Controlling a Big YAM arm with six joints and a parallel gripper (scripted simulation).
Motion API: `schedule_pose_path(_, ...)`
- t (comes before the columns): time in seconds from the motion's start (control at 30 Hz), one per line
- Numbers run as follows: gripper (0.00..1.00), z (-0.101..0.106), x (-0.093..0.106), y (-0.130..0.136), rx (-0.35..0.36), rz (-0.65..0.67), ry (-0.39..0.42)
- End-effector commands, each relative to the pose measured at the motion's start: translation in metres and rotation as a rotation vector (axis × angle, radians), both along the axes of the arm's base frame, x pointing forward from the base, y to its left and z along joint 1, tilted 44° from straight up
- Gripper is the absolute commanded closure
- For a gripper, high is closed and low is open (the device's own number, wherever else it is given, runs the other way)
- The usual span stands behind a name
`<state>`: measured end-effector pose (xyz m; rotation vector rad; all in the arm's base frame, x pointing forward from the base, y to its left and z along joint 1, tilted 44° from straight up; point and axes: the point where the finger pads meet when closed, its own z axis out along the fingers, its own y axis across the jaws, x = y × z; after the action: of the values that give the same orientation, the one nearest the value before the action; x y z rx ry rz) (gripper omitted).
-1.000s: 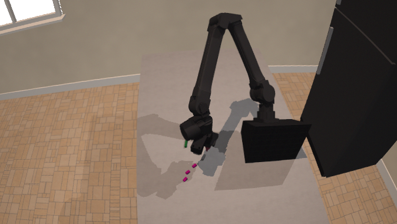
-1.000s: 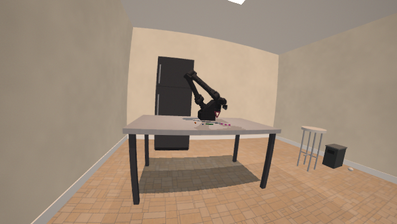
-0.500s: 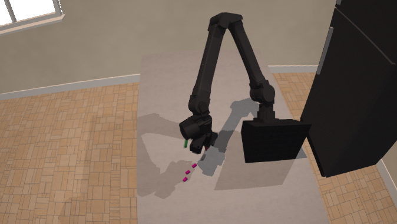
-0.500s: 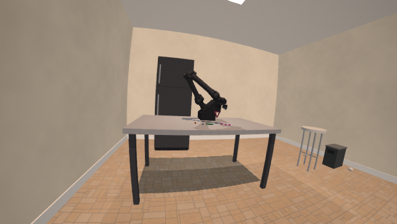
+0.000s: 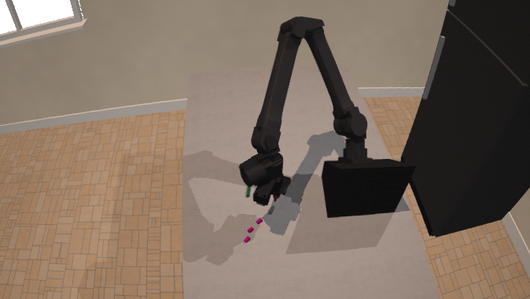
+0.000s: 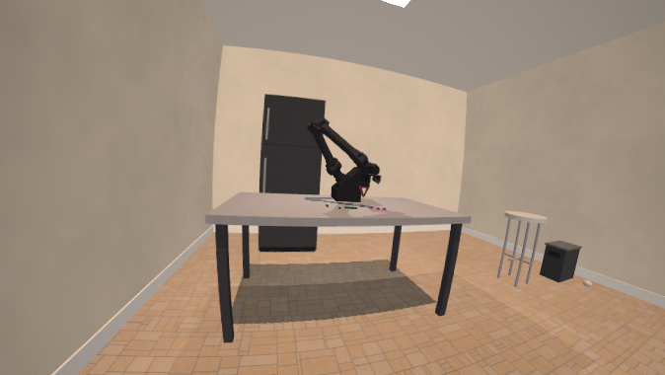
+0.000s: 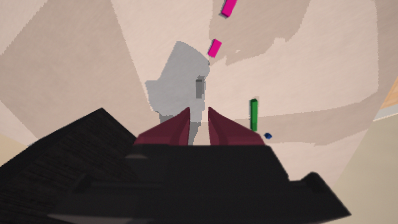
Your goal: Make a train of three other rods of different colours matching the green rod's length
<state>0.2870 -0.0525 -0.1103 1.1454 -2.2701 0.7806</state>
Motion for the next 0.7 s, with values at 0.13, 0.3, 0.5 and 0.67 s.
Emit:
schedule_pose_path(0.13,0.77,0.001,0.009,0.005,0.003,0.002,-0.033)
schedule_pose_path(0.3,0.77,-0.004,0.001,-0.004,0.001,-0.006,-0.005)
schedule_pose_path(0.5,0.77,-0.007,0.002,-0.007,0.002,-0.003,-0.010)
schedule_pose_path(0.67,0.77,-0.010,0.007,-0.009,0.003,-0.003,-0.016)
